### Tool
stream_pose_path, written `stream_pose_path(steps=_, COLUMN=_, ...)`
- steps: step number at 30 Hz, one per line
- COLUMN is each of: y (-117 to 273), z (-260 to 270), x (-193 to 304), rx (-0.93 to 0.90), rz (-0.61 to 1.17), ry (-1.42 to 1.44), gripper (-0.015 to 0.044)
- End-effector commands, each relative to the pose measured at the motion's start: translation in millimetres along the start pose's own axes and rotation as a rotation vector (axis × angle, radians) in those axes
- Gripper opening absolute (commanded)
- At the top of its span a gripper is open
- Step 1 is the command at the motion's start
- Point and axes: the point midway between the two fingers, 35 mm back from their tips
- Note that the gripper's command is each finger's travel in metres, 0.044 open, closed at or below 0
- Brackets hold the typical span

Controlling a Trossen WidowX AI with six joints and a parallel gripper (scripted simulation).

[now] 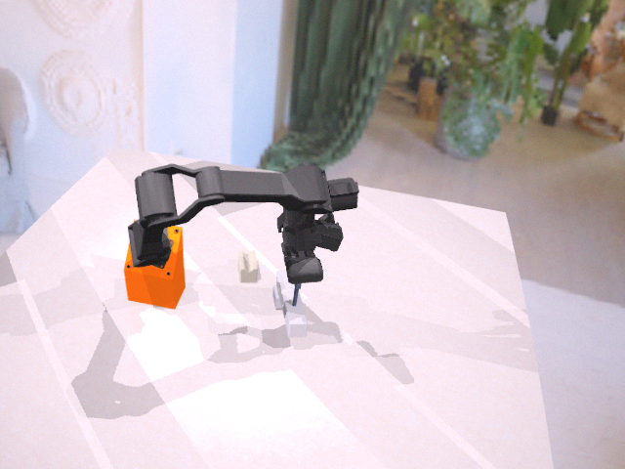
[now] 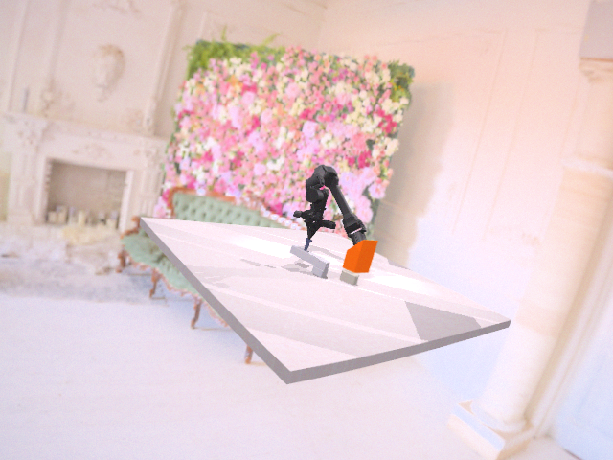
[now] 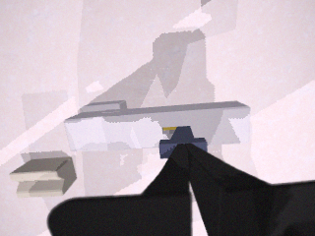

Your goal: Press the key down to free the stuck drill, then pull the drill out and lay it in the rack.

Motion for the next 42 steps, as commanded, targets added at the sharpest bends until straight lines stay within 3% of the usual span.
stream_pose_path(steps=1, y=-19.8, z=-3.5, x=11.3, rx=0.003, rz=0.062, ry=0.004, gripper=0.0000)
stream_pose_path(steps=24, y=-29.7, z=-4.7, x=13.7, rx=0.004, rz=0.063, ry=0.004, gripper=0.0000)
stream_pose_path(steps=35, y=48.4, z=-2.5, x=-0.6, rx=0.001, rz=0.062, ry=0.004, gripper=0.0289)
stream_pose_path(steps=38, y=34.4, z=4.1, x=-2.2, rx=0.004, rz=0.046, ry=0.081, gripper=0.0368)
stream_pose_path(steps=41, y=13.4, z=37.2, x=-12.8, rx=-0.007, rz=0.047, ry=0.398, gripper=0.0440)
stream_pose_path(steps=42, y=5.7, z=48.9, x=-15.3, rx=-0.011, rz=0.047, ry=0.510, gripper=0.0440)
Point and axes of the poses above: the point midway between the two fingers, 35 mm back from their tips, its own y axis back along the fingers, its own z axis across the jaws, x = y × z, and after that the axes turned 6 degrees about y, right-handed
